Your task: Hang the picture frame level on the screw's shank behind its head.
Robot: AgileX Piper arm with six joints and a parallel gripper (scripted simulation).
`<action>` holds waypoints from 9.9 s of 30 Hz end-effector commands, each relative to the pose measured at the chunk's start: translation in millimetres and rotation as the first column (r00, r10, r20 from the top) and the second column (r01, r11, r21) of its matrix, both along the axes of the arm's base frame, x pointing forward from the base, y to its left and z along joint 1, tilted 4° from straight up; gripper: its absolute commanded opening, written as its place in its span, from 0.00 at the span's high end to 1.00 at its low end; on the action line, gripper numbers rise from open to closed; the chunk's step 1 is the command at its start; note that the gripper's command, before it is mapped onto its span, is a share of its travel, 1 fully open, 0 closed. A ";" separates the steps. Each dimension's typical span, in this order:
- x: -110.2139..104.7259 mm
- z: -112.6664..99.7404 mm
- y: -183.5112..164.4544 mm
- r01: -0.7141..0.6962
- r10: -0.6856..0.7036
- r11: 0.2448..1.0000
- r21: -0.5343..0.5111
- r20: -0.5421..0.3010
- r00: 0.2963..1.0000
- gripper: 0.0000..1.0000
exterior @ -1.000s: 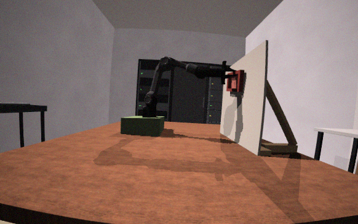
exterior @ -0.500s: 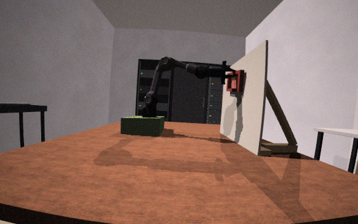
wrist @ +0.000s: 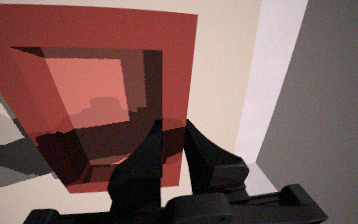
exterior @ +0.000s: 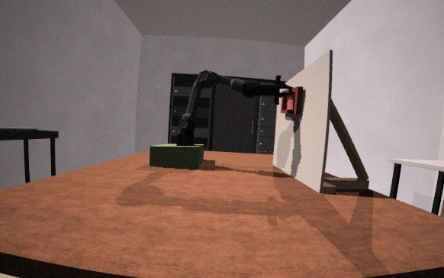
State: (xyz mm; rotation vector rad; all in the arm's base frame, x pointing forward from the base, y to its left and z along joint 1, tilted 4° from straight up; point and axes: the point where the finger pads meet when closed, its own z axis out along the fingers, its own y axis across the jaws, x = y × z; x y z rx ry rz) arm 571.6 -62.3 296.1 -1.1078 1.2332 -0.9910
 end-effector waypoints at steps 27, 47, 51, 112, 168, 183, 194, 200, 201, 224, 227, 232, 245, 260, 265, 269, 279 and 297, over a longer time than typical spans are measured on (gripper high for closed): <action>-0.2 7.3 -0.9 0.002 -0.002 1.000 -0.001 0.014 1.000 1.00; -0.2 7.3 -0.9 0.002 -0.002 1.000 -0.001 0.014 1.000 1.00; -0.2 7.3 -0.9 0.002 -0.002 1.000 -0.002 0.014 1.000 1.00; -1.5 13.1 8.2 -0.003 0.008 0.987 -0.159 0.031 0.999 1.00; -1.7 13.8 9.1 -0.011 0.016 0.987 -0.159 0.032 0.999 1.00; -1.9 13.8 10.5 -0.012 0.017 0.987 -0.159 0.032 0.999 1.00; -1.9 13.8 10.5 -0.012 0.017 0.987 -0.159 0.032 0.999 1.00; -1.9 13.8 10.5 -0.012 0.017 0.987 -0.159 0.032 0.999 1.00; -1.9 13.8 10.5 -0.012 0.017 0.987 -0.159 0.032 0.999 1.00; -1.9 13.8 10.5 -0.012 0.017 0.987 -0.159 0.032 0.999 1.00; -1.9 13.8 10.5 -0.012 0.017 0.987 -0.159 0.032 0.999 1.00; -1.9 14.0 10.6 -0.012 0.017 0.987 -0.159 0.032 0.999 1.00; -2.1 14.6 10.9 -0.012 0.017 0.987 -0.159 0.032 0.999 1.00; -2.1 14.6 11.0 -0.012 0.017 0.987 -0.160 0.032 0.999 1.00; -2.1 14.6 11.0 -0.012 0.017 0.987 -0.160 0.032 0.999 1.00; -2.1 14.6 11.0 -0.012 0.017 0.987 -0.160 0.032 0.999 1.00; -2.1 14.6 11.0 -0.012 0.017 0.987 -0.160 0.032 0.999 1.00; -2.1 14.6 11.0 -0.012 0.017 0.987 -0.160 0.032 0.999 1.00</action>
